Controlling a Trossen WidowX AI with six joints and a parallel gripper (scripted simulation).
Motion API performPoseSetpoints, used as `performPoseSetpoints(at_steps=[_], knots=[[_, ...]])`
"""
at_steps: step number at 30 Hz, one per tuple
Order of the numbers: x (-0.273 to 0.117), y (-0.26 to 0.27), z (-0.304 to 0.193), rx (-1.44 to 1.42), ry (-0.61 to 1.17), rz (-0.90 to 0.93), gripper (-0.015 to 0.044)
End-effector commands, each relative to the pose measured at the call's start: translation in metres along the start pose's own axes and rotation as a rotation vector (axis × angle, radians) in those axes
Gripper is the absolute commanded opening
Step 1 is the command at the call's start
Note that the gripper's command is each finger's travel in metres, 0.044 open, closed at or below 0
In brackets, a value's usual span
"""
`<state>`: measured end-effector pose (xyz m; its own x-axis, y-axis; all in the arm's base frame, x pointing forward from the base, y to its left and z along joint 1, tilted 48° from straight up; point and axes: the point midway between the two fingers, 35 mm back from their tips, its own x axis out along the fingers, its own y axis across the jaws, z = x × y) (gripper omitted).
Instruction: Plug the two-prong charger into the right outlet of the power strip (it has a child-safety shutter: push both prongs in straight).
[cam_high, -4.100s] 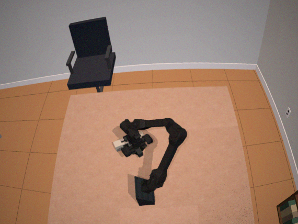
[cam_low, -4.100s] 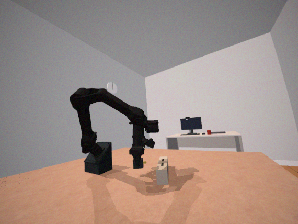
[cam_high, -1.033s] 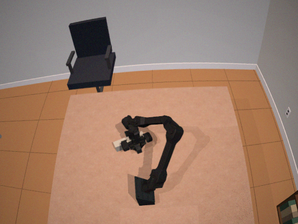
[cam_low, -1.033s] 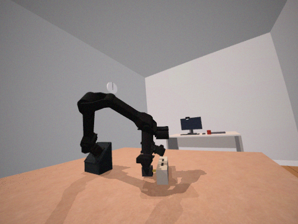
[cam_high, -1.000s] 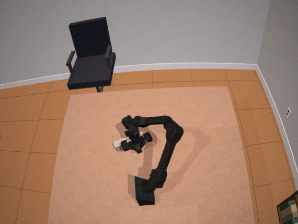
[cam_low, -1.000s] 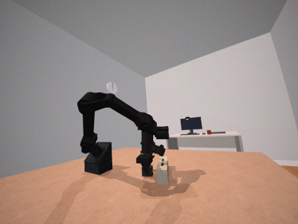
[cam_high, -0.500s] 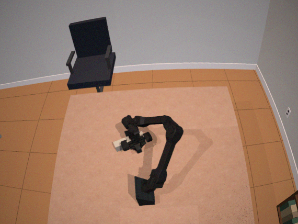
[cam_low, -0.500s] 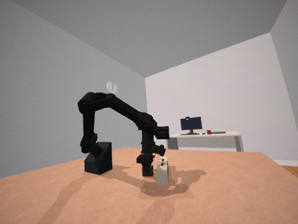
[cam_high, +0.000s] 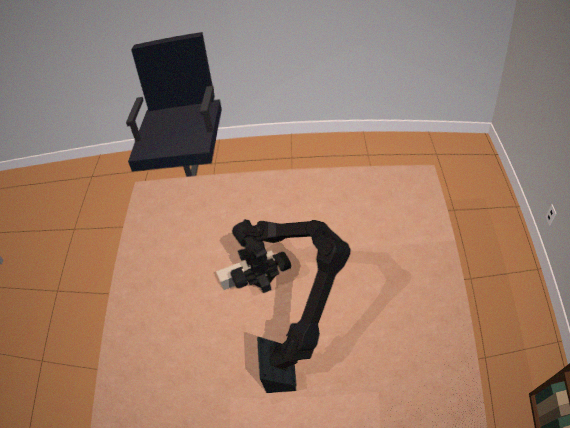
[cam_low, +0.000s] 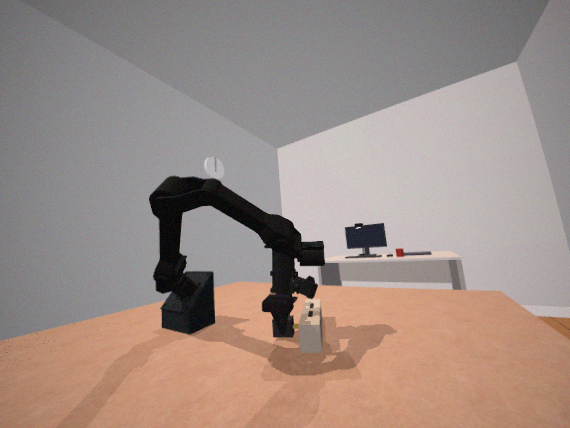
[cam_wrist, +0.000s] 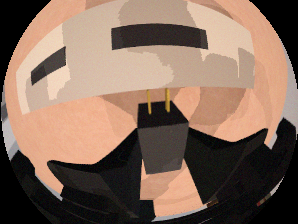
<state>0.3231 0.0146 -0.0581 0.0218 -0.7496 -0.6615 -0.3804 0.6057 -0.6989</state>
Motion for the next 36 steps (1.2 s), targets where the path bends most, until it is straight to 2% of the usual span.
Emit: performPoseSetpoints(at_steps=[1,36], knots=[[-0.0008,-0.0012,0.0018,0.004,-0.002,-0.003,0.0000],[-0.0010,-0.0013,0.0049,0.004,-0.002,-0.003,0.0000]])
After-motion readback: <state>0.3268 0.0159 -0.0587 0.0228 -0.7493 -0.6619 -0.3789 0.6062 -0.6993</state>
